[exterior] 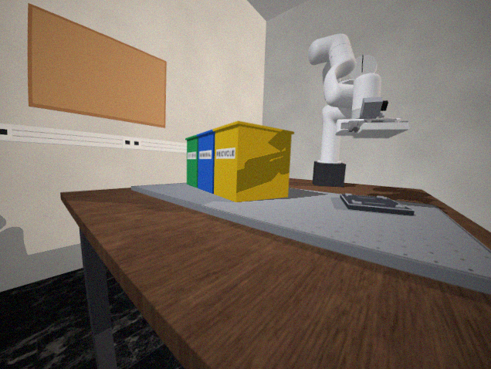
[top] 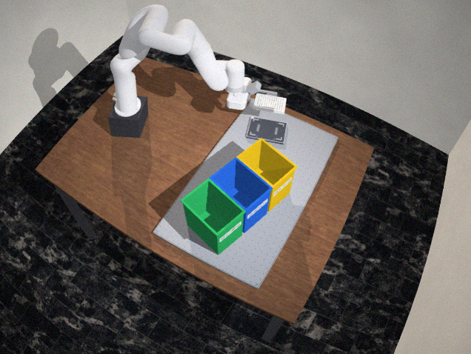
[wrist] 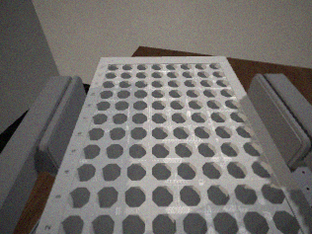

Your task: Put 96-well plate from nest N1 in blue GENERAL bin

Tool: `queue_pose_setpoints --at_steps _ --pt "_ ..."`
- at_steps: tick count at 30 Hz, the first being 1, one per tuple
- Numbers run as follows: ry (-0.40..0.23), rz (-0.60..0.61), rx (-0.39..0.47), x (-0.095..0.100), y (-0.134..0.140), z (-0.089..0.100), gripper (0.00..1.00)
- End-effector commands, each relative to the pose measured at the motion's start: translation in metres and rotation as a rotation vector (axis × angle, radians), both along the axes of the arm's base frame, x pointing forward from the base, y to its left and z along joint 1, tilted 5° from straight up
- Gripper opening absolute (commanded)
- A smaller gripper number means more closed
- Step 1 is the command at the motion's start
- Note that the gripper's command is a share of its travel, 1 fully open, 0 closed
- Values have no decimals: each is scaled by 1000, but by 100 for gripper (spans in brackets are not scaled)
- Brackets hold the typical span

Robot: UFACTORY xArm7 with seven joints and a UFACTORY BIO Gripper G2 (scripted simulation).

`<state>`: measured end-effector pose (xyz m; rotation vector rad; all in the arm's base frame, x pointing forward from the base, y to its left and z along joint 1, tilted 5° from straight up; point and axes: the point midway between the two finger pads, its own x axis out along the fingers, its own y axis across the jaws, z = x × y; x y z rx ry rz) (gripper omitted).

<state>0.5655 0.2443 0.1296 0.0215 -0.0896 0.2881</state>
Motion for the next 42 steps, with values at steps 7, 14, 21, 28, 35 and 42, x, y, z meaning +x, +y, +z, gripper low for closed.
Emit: queue_pose_setpoints --at_steps 7,14,21,28,35,42 --pt "-4 0 2 0 0 16 0" --pt "-4 0 2 -1 0 27 0" --pt "-4 0 2 -2 -1 35 0" --pt "-4 0 2 -2 -1 39 0" --pt "-4 0 2 -2 -1 39 0" --pt "3 -199 19 2 -20 38 0"
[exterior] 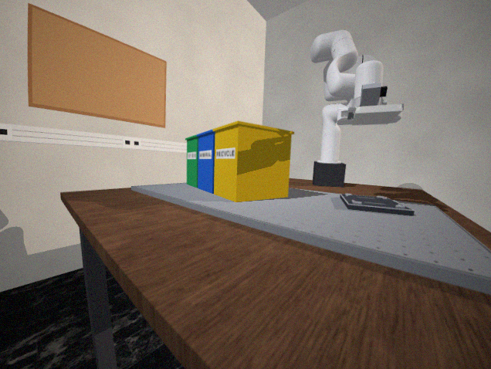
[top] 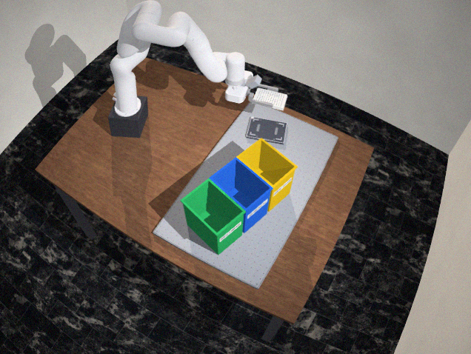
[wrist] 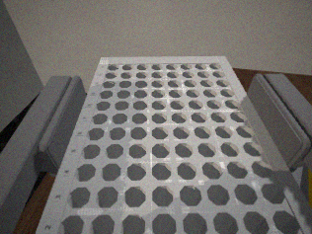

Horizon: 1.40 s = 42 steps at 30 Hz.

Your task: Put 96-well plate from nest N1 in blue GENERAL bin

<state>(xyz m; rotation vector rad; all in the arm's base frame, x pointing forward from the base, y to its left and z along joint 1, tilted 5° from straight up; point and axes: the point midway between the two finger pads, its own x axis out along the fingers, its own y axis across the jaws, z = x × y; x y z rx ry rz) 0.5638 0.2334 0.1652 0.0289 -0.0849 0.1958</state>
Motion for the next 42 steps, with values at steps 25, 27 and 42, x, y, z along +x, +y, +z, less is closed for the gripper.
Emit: queue_pose_setpoints --at_steps 25,27,42 --pt "10 -499 42 18 -85 -1 0" --pt "10 -499 42 18 -85 -1 0" --pt "10 -500 41 28 -134 -3 0"
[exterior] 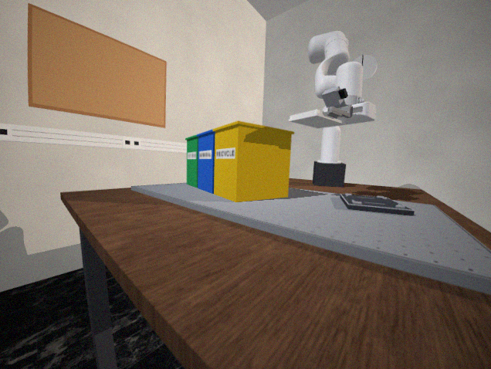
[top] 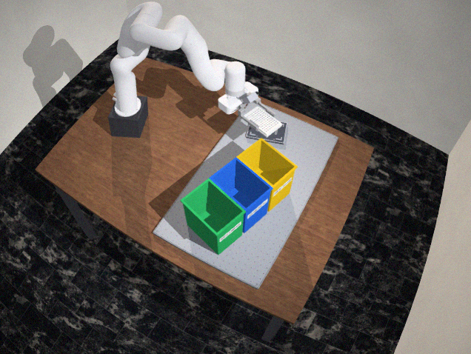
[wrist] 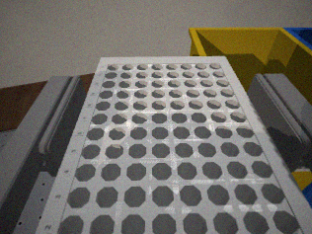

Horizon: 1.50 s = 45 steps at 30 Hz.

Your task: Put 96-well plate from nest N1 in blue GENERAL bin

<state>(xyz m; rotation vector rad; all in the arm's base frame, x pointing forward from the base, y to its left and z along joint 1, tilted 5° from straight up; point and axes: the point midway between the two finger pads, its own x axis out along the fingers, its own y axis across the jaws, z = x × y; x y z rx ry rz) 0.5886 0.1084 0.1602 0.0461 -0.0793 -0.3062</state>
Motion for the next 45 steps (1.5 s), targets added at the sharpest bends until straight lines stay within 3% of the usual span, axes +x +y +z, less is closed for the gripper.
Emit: queue_pose_setpoints --at_steps 1,45 --pt "-5 1 2 3 -9 2 0" --pt "-5 1 1 28 -137 -3 0"
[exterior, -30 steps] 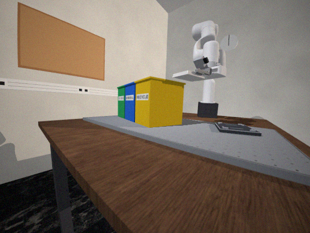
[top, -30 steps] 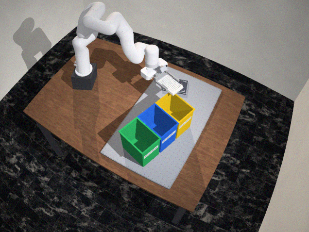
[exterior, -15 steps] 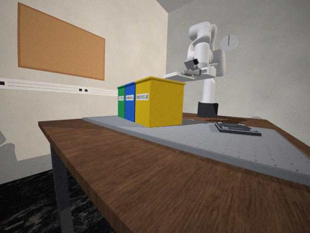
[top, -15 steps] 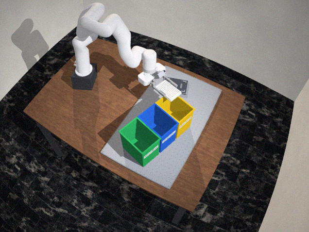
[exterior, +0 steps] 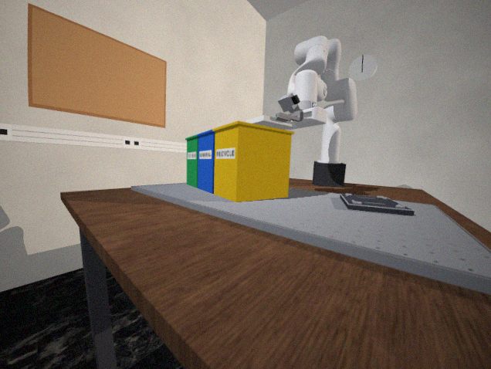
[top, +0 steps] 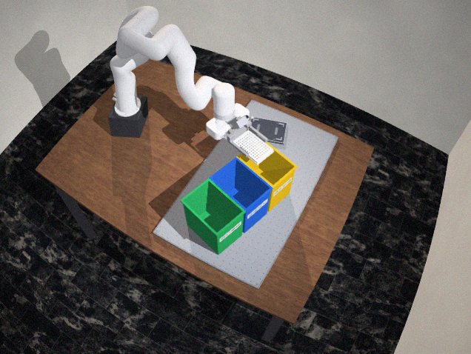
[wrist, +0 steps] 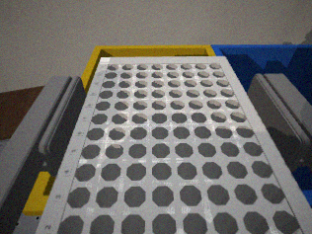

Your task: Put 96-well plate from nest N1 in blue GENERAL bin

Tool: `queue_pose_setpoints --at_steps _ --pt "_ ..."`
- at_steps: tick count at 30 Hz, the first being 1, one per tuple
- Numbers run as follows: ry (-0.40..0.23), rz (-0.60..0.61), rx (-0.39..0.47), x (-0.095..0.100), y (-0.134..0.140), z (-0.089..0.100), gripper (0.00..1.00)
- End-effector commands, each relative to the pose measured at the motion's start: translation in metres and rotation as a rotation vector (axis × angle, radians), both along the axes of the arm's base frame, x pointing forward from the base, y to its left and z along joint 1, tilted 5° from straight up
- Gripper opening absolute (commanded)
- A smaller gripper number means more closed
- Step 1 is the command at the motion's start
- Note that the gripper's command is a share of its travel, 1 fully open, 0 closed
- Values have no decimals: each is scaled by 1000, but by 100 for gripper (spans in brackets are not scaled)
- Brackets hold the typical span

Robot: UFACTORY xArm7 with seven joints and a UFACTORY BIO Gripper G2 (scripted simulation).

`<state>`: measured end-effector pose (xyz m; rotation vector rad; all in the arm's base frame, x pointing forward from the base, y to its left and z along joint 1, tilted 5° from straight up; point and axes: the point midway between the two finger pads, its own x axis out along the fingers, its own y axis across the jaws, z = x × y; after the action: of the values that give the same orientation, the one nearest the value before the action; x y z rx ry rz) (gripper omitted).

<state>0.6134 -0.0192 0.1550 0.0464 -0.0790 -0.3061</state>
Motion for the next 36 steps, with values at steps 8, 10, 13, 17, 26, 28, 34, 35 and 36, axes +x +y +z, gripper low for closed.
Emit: queue_pose_setpoints --at_steps 8,10,13,17,26,28,34,35,36 --pt "-5 1 0 7 -29 1 0" --pt "-5 1 0 9 -35 1 0" --pt "-5 1 0 10 -45 1 0" --pt "-5 1 0 13 -58 0 0" --pt "-5 1 0 17 -81 -1 0" --pt "-5 1 0 19 -88 -1 0" --pt "-5 1 -1 23 -107 -2 0" --pt "-5 1 -1 23 -111 -2 0" --pt "-5 1 -1 24 -114 -2 0"
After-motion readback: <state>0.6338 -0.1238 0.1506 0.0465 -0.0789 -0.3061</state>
